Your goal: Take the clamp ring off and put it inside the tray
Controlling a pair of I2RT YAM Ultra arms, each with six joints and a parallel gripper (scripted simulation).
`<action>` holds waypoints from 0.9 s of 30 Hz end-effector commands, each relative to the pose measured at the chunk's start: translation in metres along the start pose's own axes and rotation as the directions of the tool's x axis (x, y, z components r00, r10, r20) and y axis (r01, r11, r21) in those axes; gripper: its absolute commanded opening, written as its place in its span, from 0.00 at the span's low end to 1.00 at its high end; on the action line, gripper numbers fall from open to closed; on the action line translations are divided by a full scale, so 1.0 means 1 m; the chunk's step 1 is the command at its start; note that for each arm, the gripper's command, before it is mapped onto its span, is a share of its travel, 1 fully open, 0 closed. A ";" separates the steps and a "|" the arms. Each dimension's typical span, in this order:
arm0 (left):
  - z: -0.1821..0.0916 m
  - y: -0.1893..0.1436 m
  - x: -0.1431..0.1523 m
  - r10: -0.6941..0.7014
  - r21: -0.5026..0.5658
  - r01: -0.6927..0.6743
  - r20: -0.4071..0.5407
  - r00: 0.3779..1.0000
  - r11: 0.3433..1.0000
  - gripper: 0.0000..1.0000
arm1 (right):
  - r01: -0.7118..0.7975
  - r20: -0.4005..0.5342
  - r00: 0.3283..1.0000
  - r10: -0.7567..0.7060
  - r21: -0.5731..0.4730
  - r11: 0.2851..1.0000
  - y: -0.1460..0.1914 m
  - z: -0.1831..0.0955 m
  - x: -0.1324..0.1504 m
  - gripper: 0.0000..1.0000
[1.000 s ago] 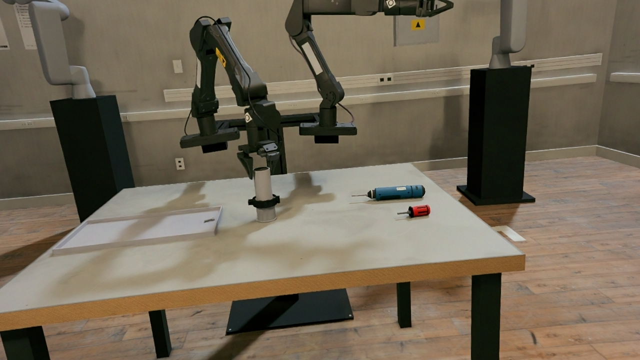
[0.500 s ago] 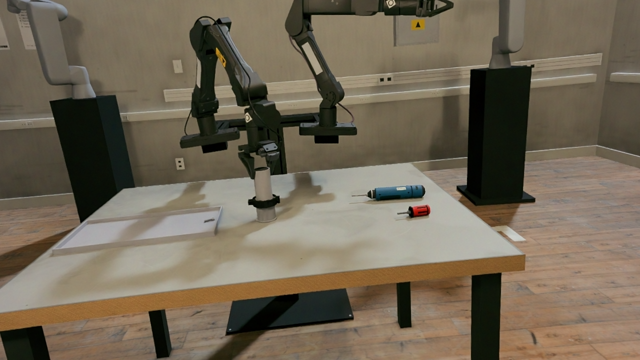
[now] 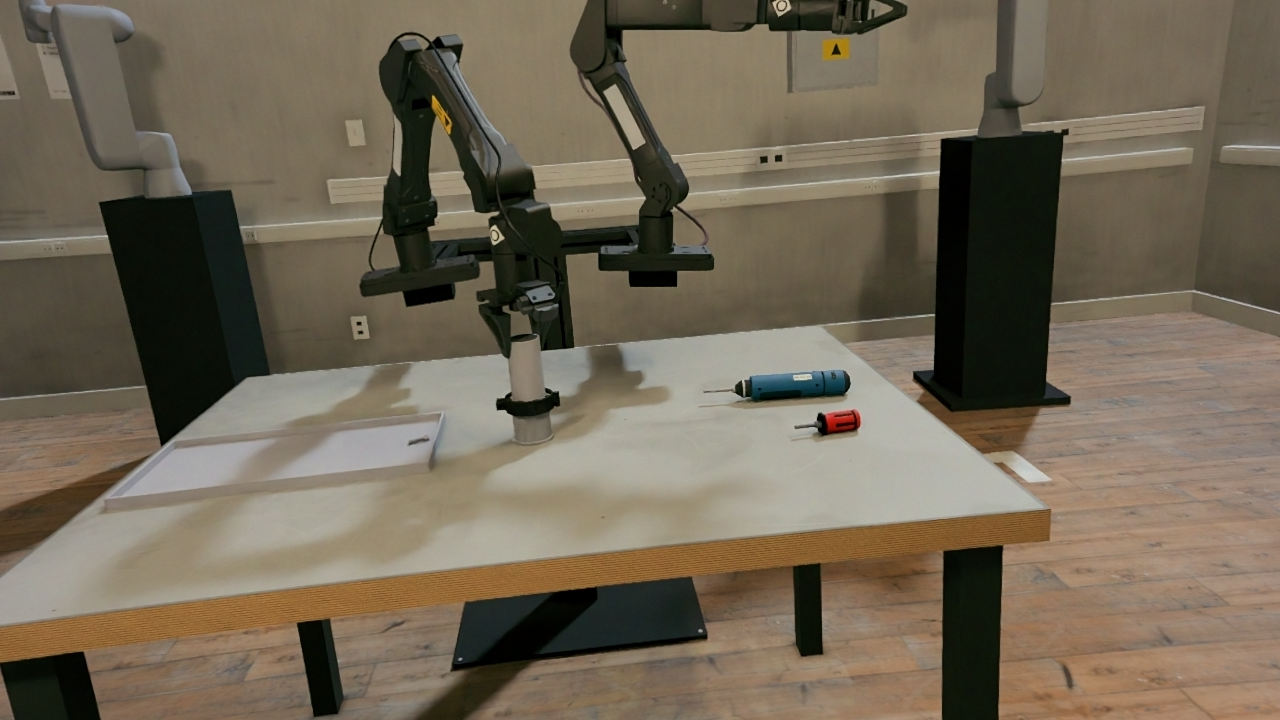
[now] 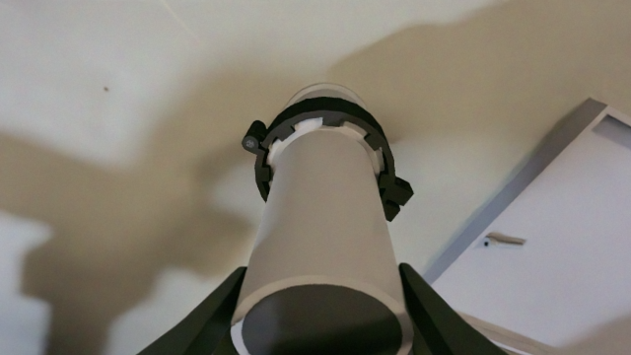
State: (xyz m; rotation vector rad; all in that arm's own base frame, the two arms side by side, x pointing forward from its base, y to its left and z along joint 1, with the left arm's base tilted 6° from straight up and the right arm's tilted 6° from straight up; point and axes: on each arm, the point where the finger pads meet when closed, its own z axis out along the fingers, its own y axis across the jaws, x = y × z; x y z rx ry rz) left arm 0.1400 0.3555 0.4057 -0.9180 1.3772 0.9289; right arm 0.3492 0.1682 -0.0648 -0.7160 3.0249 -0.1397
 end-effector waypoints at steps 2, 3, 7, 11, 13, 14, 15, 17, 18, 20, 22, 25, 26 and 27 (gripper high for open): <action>-0.002 0.003 -0.008 -0.011 -0.013 0.011 0.021 1.000 1.000 1.00 | 0.001 0.019 1.000 -0.001 0.000 1.000 0.000 -0.005 -0.005 0.56; -0.002 0.003 -0.008 -0.011 -0.013 0.011 0.021 1.000 1.000 1.00 | 0.001 0.019 1.000 -0.001 0.000 1.000 0.000 -0.005 -0.005 0.56; -0.002 0.003 -0.008 -0.011 -0.013 0.011 0.021 1.000 1.000 1.00 | 0.001 0.019 1.000 -0.001 0.000 1.000 0.000 -0.005 -0.005 0.56; -0.002 0.003 -0.008 -0.011 -0.013 0.011 0.021 1.000 1.000 1.00 | 0.001 0.019 1.000 -0.001 0.000 1.000 0.000 -0.005 -0.005 0.56; -0.002 0.003 -0.008 -0.011 -0.013 0.011 0.021 1.000 1.000 1.00 | 0.001 0.019 1.000 -0.001 0.000 1.000 0.000 -0.005 -0.005 0.55; -0.002 0.003 -0.008 -0.011 -0.013 0.011 0.021 1.000 1.000 1.00 | 0.001 0.019 1.000 -0.001 0.000 1.000 0.000 -0.005 -0.005 0.55; -0.002 0.003 -0.008 -0.011 -0.013 0.011 0.021 1.000 1.000 1.00 | 0.001 0.019 1.000 -0.001 0.000 1.000 0.000 -0.005 -0.005 0.55; -0.002 0.003 -0.008 -0.011 -0.013 0.011 0.021 1.000 1.000 1.00 | 0.001 0.019 1.000 -0.001 0.000 1.000 0.000 -0.005 -0.005 0.55; -0.002 0.003 -0.008 -0.011 -0.013 0.011 0.021 1.000 1.000 1.00 | 0.001 0.019 1.000 -0.001 0.000 1.000 0.000 -0.005 -0.005 0.55; -0.002 0.003 -0.008 -0.011 -0.013 0.011 0.021 1.000 1.000 1.00 | 0.001 0.019 1.000 -0.001 0.000 1.000 0.000 -0.005 -0.005 0.55; -0.002 0.003 -0.008 -0.011 -0.013 0.011 0.021 1.000 1.000 1.00 | 0.001 0.019 1.000 -0.001 0.000 1.000 0.000 -0.005 -0.005 0.55; -0.002 0.003 -0.008 -0.011 -0.013 0.011 0.021 1.000 1.000 1.00 | 0.001 0.019 1.000 -0.001 0.000 1.000 0.000 -0.005 -0.005 0.55; -0.002 0.003 -0.008 -0.011 -0.013 0.011 0.021 1.000 1.000 1.00 | 0.001 0.019 1.000 -0.001 0.000 1.000 0.000 -0.005 -0.005 0.55; -0.002 0.003 -0.008 -0.011 -0.013 0.011 0.021 1.000 1.000 1.00 | 0.001 0.019 1.000 -0.001 0.000 1.000 0.000 -0.005 -0.005 0.55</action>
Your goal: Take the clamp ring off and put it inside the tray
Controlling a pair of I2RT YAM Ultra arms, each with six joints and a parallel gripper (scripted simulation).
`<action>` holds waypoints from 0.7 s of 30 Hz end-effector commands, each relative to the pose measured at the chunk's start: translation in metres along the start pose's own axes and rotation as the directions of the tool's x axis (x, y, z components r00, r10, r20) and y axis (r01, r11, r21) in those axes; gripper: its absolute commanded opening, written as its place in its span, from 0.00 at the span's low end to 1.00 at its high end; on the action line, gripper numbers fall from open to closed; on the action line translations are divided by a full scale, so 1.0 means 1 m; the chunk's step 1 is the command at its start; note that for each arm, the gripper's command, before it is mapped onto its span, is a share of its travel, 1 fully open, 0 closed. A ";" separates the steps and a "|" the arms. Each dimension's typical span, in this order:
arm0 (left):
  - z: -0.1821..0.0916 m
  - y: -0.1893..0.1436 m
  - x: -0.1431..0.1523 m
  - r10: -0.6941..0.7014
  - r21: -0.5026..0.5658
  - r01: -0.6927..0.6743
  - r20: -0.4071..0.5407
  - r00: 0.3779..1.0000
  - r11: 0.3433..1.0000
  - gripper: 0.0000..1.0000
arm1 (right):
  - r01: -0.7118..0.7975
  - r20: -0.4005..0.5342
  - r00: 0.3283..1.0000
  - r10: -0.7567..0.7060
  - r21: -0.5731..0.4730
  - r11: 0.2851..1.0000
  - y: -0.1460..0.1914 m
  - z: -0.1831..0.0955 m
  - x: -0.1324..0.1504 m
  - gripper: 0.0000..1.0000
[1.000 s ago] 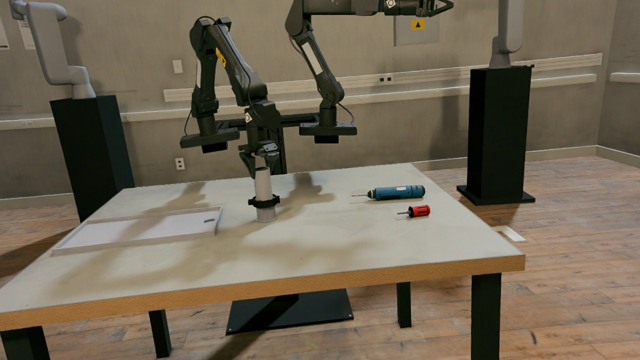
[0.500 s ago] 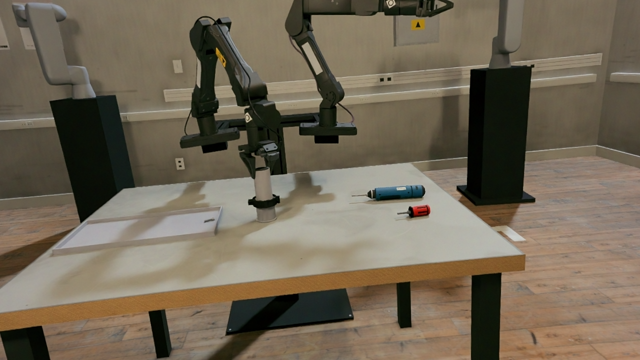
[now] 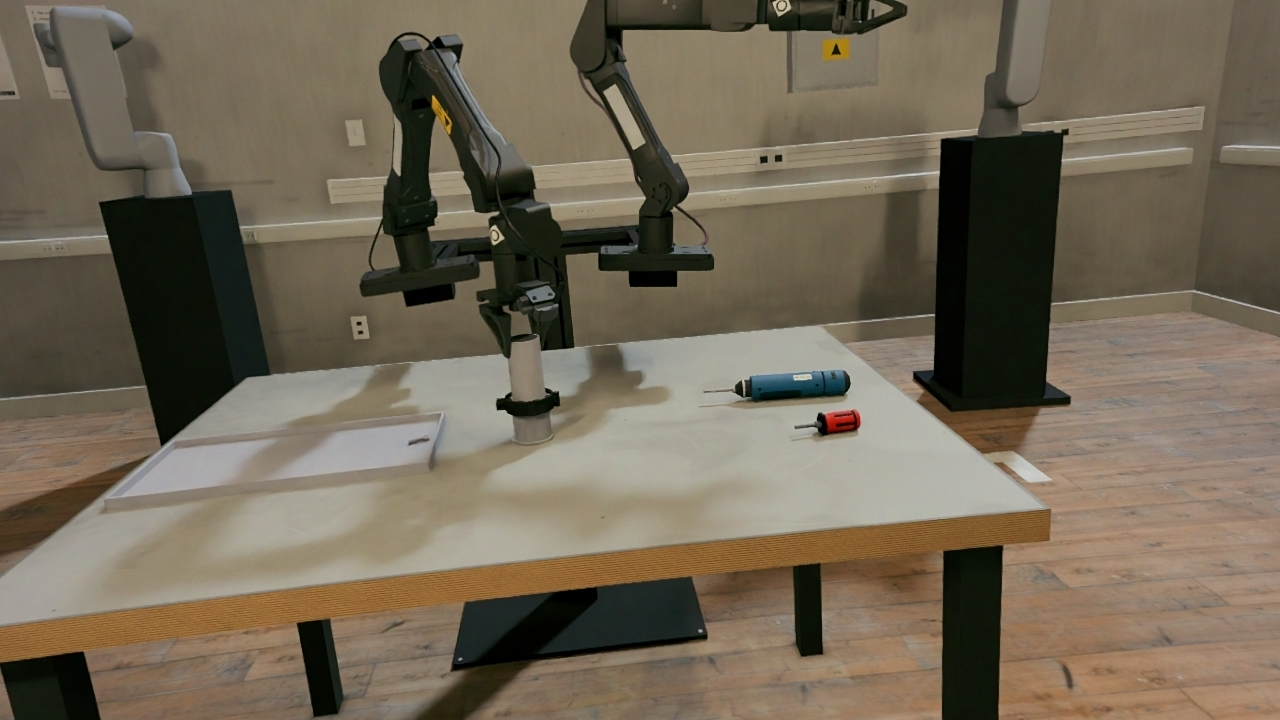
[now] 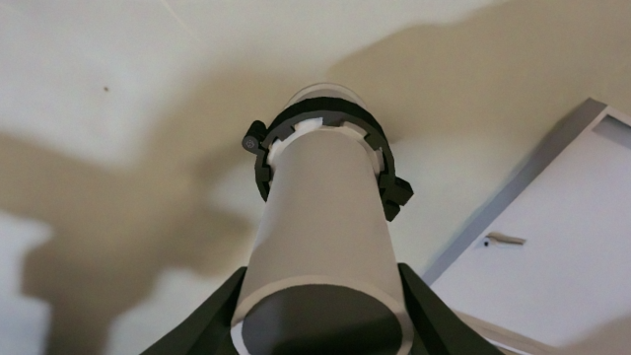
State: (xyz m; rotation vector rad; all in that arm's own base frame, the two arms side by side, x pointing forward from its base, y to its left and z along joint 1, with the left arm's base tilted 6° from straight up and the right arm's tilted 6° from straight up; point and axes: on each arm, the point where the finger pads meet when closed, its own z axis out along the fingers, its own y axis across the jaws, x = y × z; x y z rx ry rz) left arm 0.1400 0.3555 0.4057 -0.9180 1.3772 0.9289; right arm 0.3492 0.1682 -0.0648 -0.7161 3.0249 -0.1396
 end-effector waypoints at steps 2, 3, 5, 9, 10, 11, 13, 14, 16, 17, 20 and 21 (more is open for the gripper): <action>-0.002 0.003 -0.008 -0.011 -0.013 0.011 0.021 1.000 1.000 1.00 | 0.001 0.019 1.000 -0.001 0.000 1.000 0.000 -0.005 -0.005 0.53; -0.002 0.003 -0.008 -0.011 -0.013 0.011 0.021 1.000 1.000 1.00 | 0.001 0.019 1.000 -0.001 0.000 1.000 0.000 -0.005 -0.005 0.53; -0.002 0.003 -0.008 -0.011 -0.013 0.011 0.021 1.000 1.000 1.00 | 0.001 0.019 1.000 -0.001 0.000 1.000 0.000 -0.005 -0.005 0.53; -0.002 0.003 -0.008 -0.011 -0.013 0.011 0.021 1.000 1.000 1.00 | 0.001 0.019 1.000 -0.001 0.000 1.000 0.000 -0.005 -0.005 0.53; -0.002 0.003 -0.008 -0.011 -0.013 0.011 0.021 1.000 1.000 1.00 | 0.001 0.019 1.000 -0.001 0.000 1.000 0.000 -0.005 -0.005 0.53; -0.002 0.003 -0.008 -0.011 -0.013 0.011 0.021 1.000 1.000 1.00 | 0.001 0.019 1.000 -0.001 0.000 1.000 0.000 -0.005 -0.005 0.53; -0.002 0.003 -0.008 -0.011 -0.013 0.011 0.021 1.000 1.000 1.00 | 0.001 0.019 1.000 -0.001 0.000 1.000 0.000 -0.005 -0.005 0.53; -0.002 0.003 -0.008 -0.011 -0.013 0.011 0.021 1.000 1.000 1.00 | 0.001 0.019 1.000 -0.001 0.000 1.000 0.000 -0.005 -0.005 0.53; -0.002 0.003 -0.008 -0.011 -0.013 0.011 0.021 1.000 1.000 1.00 | 0.001 0.019 1.000 -0.001 0.000 1.000 0.000 -0.005 -0.005 0.53; -0.002 0.003 -0.008 -0.011 -0.013 0.011 0.021 1.000 1.000 1.00 | 0.001 0.019 1.000 -0.001 0.000 1.000 0.000 -0.005 -0.005 0.53; -0.002 0.003 -0.008 -0.011 -0.013 0.011 0.021 1.000 1.000 1.00 | 0.001 0.019 1.000 -0.001 0.000 1.000 0.000 -0.005 -0.005 0.52; -0.002 0.003 -0.008 -0.011 -0.013 0.011 0.021 1.000 1.000 1.00 | 0.001 0.019 1.000 -0.001 0.000 1.000 0.000 -0.005 -0.005 0.52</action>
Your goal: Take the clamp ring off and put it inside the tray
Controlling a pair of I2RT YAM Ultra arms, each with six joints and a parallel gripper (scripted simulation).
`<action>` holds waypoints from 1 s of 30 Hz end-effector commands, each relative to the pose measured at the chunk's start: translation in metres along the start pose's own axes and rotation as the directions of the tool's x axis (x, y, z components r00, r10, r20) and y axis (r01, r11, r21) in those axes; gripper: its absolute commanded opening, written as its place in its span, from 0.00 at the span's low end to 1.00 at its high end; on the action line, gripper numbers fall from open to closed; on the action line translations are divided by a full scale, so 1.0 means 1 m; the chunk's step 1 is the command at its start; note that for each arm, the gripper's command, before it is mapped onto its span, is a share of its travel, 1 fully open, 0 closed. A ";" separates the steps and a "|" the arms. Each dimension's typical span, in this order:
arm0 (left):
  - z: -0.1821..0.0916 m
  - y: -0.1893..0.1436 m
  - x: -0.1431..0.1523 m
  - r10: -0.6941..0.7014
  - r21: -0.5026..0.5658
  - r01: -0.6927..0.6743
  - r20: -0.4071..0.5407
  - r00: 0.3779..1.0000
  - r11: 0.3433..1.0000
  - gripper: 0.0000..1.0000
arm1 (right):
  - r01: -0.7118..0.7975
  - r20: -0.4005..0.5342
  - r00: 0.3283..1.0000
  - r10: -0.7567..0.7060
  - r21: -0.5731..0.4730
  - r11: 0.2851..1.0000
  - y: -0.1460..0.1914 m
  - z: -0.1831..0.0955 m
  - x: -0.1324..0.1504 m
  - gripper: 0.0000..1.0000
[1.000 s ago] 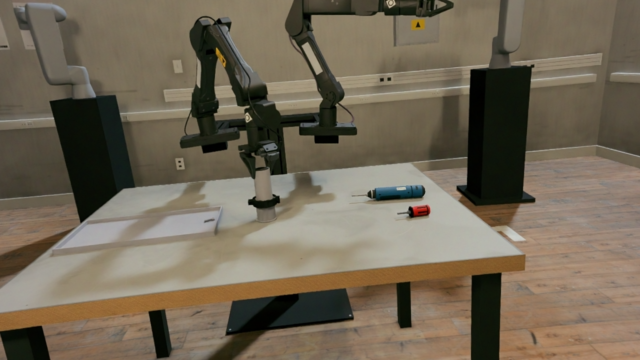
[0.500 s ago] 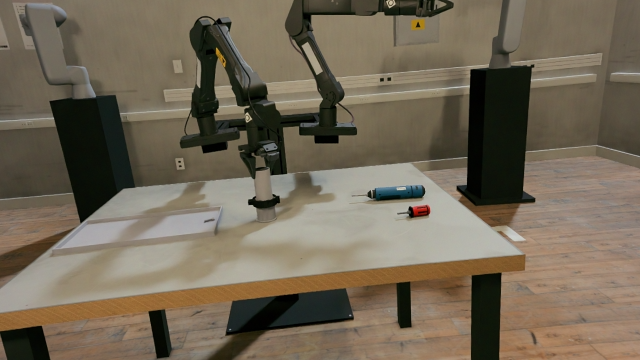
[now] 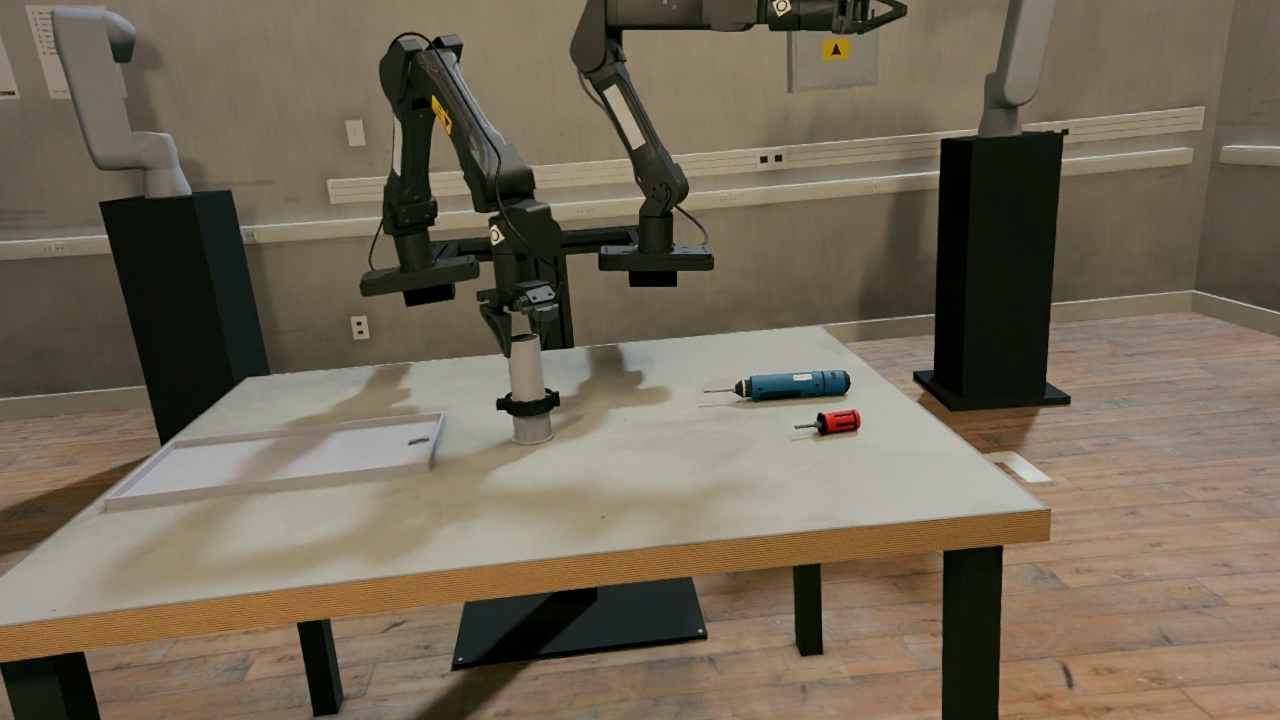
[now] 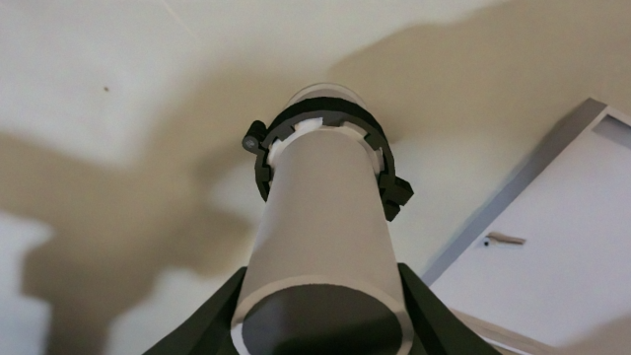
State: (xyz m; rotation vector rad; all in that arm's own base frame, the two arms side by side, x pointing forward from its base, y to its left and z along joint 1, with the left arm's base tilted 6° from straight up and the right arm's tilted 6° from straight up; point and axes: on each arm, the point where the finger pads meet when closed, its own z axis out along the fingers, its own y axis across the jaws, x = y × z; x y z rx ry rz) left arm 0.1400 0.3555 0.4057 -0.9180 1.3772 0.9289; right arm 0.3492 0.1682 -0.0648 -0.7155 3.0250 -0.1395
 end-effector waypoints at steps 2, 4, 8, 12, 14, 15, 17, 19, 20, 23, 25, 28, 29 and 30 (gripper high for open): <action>-0.002 0.003 -0.008 -0.011 -0.013 0.011 0.021 1.000 1.000 1.00 | 0.001 0.019 1.000 -0.001 0.001 1.000 0.000 -0.005 -0.005 0.52; -0.002 0.003 -0.008 -0.011 -0.013 0.011 0.021 1.000 1.000 1.00 | 0.001 0.019 1.000 -0.001 0.001 1.000 0.000 -0.005 -0.005 0.52; -0.002 0.003 -0.008 -0.011 -0.013 0.011 0.021 1.000 1.000 1.00 | 0.001 0.019 1.000 -0.001 0.001 1.000 0.000 -0.005 -0.005 0.52; -0.002 0.003 -0.008 -0.011 -0.013 0.011 0.021 1.000 1.000 1.00 | 0.001 0.019 1.000 -0.001 0.001 1.000 0.000 -0.005 -0.005 0.52; -0.002 0.003 -0.008 -0.011 -0.013 0.011 0.021 1.000 1.000 1.00 | 0.001 0.019 1.000 -0.001 0.001 1.000 0.000 -0.005 -0.005 0.52; -0.002 0.003 -0.008 -0.011 -0.013 0.011 0.021 1.000 1.000 1.00 | 0.001 0.019 1.000 -0.001 0.001 1.000 0.000 -0.005 -0.005 0.51; -0.002 0.003 -0.008 -0.011 -0.013 0.011 0.021 1.000 1.000 1.00 | 0.001 0.019 1.000 -0.001 0.001 1.000 0.000 -0.005 -0.005 0.51; -0.002 0.003 -0.008 -0.011 -0.013 0.011 0.021 1.000 1.000 1.00 | 0.001 0.019 1.000 -0.001 0.001 1.000 0.000 -0.005 -0.005 0.51; -0.002 0.003 -0.008 -0.011 -0.013 0.011 0.021 1.000 1.000 1.00 | 0.001 0.019 1.000 -0.001 0.001 1.000 0.000 -0.005 -0.005 0.51; -0.002 0.003 -0.008 -0.011 -0.013 0.011 0.021 1.000 1.000 1.00 | 0.001 0.019 1.000 -0.001 0.001 1.000 0.000 -0.005 -0.005 0.51; -0.002 0.003 -0.008 -0.011 -0.013 0.011 0.021 1.000 1.000 1.00 | 0.001 0.019 1.000 -0.001 0.001 1.000 0.000 -0.005 -0.005 0.51; -0.002 0.003 -0.008 -0.011 -0.013 0.011 0.021 1.000 1.000 1.00 | 0.001 0.019 1.000 -0.001 0.001 1.000 0.000 -0.005 -0.005 0.51; -0.002 0.003 -0.008 -0.011 -0.013 0.011 0.021 1.000 1.000 1.00 | 0.001 0.019 1.000 -0.001 0.001 1.000 0.000 -0.005 -0.005 0.51; -0.002 0.003 -0.008 -0.011 -0.013 0.011 0.021 1.000 1.000 1.00 | 0.001 0.019 1.000 -0.001 0.001 1.000 0.000 -0.005 -0.005 0.51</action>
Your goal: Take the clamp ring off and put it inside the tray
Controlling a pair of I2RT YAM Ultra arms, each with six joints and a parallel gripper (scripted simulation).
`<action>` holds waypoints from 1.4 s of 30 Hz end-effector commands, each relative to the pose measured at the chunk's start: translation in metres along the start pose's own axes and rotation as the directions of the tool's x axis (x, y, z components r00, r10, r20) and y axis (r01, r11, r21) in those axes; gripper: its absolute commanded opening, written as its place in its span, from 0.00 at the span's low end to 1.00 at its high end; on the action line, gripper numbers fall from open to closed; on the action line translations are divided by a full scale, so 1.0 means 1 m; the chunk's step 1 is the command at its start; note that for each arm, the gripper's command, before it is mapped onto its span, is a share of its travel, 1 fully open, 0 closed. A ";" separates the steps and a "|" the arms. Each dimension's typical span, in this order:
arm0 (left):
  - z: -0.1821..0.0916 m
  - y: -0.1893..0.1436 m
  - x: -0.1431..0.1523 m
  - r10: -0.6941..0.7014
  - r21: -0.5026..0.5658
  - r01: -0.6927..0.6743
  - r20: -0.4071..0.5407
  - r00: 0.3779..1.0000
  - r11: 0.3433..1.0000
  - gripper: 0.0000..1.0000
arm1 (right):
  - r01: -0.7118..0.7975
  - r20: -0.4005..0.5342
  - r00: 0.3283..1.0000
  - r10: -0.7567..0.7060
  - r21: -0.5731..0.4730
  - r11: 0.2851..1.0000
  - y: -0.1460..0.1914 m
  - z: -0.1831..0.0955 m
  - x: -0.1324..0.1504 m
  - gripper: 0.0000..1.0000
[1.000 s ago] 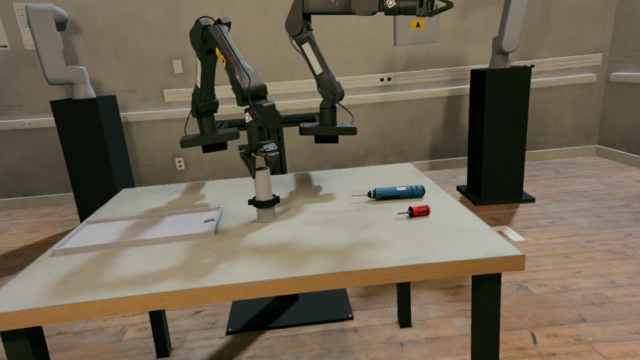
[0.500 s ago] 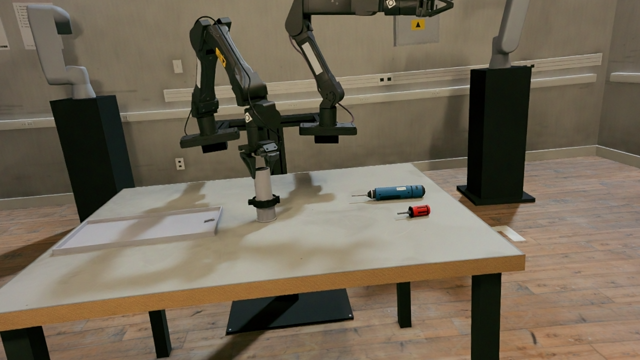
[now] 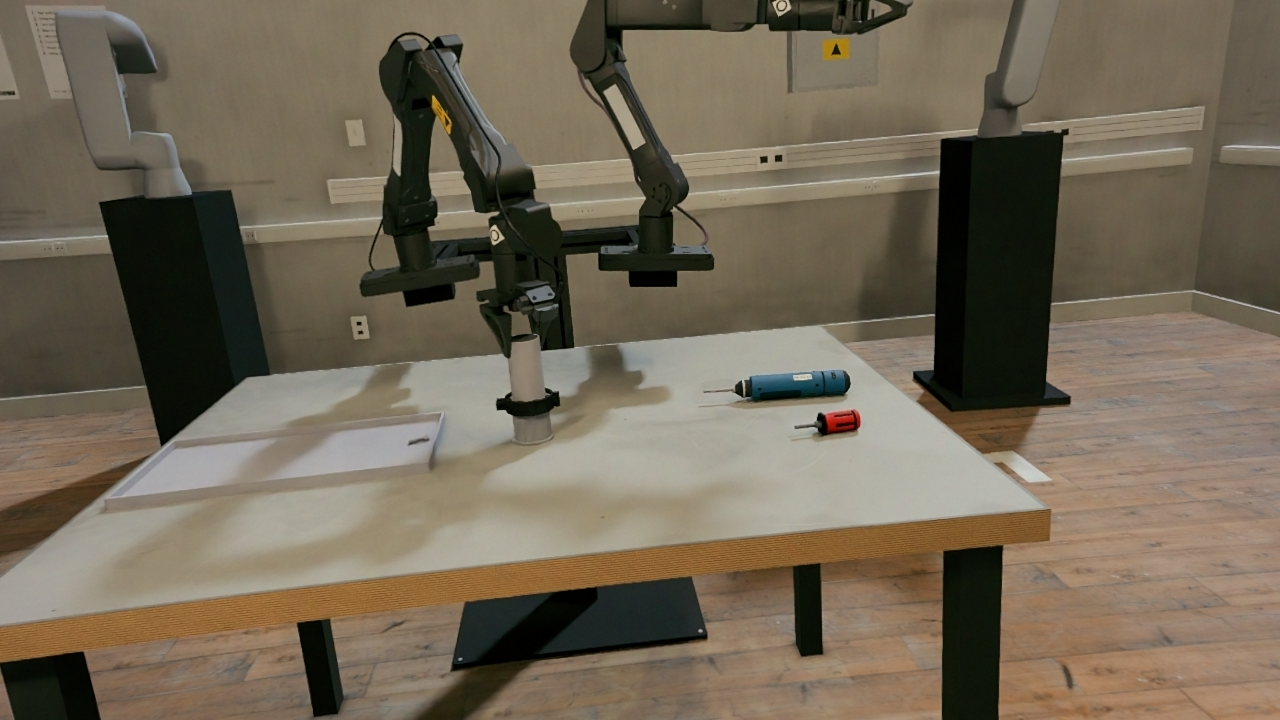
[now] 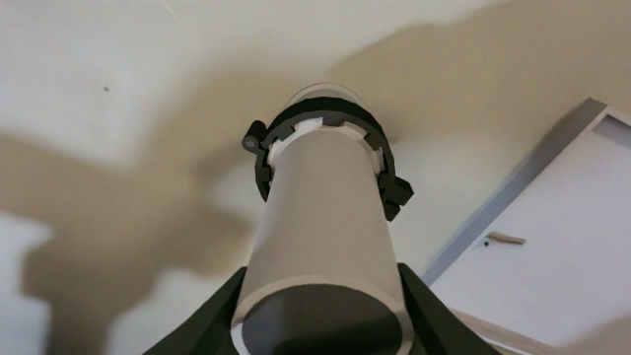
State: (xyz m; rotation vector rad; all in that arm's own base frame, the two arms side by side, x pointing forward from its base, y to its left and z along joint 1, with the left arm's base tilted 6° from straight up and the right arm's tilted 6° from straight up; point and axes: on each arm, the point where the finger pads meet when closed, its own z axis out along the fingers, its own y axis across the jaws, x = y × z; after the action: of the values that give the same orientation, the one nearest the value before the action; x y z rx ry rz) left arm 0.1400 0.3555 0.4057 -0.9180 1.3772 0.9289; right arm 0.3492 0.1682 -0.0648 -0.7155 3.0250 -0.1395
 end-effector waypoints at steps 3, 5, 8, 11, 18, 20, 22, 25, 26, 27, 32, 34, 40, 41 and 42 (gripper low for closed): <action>-0.002 0.003 -0.008 -0.011 -0.013 0.011 0.021 1.000 1.000 1.00 | 0.001 0.019 1.000 -0.001 0.001 1.000 0.000 -0.005 -0.005 0.49; -0.002 0.003 -0.008 -0.011 -0.013 0.011 0.021 1.000 1.000 1.00 | 0.001 0.019 1.000 -0.001 0.001 1.000 0.000 -0.005 -0.005 0.49; -0.002 0.003 -0.008 -0.011 -0.013 0.011 0.021 1.000 1.000 1.00 | 0.001 0.019 1.000 -0.001 0.001 1.000 0.000 -0.005 -0.005 0.49; -0.002 0.003 -0.008 -0.011 -0.013 0.011 0.021 1.000 1.000 1.00 | 0.001 0.019 1.000 -0.001 0.001 1.000 0.000 -0.005 -0.005 0.49; -0.002 0.003 -0.008 -0.011 -0.013 0.011 0.021 1.000 1.000 1.00 | 0.001 0.019 1.000 -0.001 0.001 1.000 0.000 -0.005 -0.005 0.49; -0.002 0.003 -0.008 -0.011 -0.013 0.011 0.021 1.000 1.000 1.00 | 0.001 0.019 1.000 -0.001 0.001 1.000 0.000 -0.005 -0.005 0.48; -0.002 0.003 -0.008 -0.011 -0.013 0.011 0.021 1.000 1.000 1.00 | 0.001 0.019 1.000 -0.001 0.001 1.000 0.000 -0.005 -0.005 0.48; -0.002 0.003 -0.008 -0.011 -0.013 0.011 0.021 1.000 1.000 1.00 | 0.001 0.019 1.000 -0.001 0.001 1.000 0.000 -0.005 -0.005 0.48; -0.002 0.003 -0.008 -0.011 -0.013 0.011 0.021 1.000 1.000 1.00 | 0.001 0.019 1.000 -0.001 0.001 1.000 0.000 -0.005 -0.005 0.48; -0.002 0.003 -0.008 -0.011 -0.013 0.011 0.021 1.000 1.000 1.00 | 0.001 0.019 1.000 -0.001 0.001 1.000 0.000 -0.005 -0.005 0.48; -0.002 0.003 -0.008 -0.011 -0.013 0.011 0.021 1.000 1.000 1.00 | 0.001 0.019 1.000 -0.001 0.001 1.000 0.000 -0.005 -0.005 0.48; -0.002 0.003 -0.008 -0.011 -0.013 0.011 0.021 1.000 1.000 1.00 | 0.001 0.019 1.000 -0.001 0.001 1.000 0.000 -0.005 -0.005 0.48; -0.002 0.003 -0.008 -0.011 -0.013 0.011 0.021 1.000 1.000 1.00 | 0.001 0.019 1.000 -0.001 0.001 1.000 0.000 -0.005 -0.005 0.48; -0.002 0.003 -0.008 -0.011 -0.013 0.011 0.021 1.000 1.000 1.00 | 0.001 0.019 1.000 -0.001 0.001 1.000 0.000 -0.005 -0.005 0.48; -0.002 0.003 -0.008 -0.011 -0.013 0.011 0.021 1.000 1.000 1.00 | 0.001 0.019 1.000 -0.001 0.001 1.000 0.000 -0.005 -0.005 0.48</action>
State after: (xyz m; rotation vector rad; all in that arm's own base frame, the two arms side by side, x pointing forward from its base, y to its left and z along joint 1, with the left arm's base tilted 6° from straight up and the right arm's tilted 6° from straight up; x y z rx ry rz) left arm 0.1400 0.3555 0.4057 -0.9180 1.3772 0.9289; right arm 0.3492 0.1682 -0.0648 -0.7155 3.0250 -0.1395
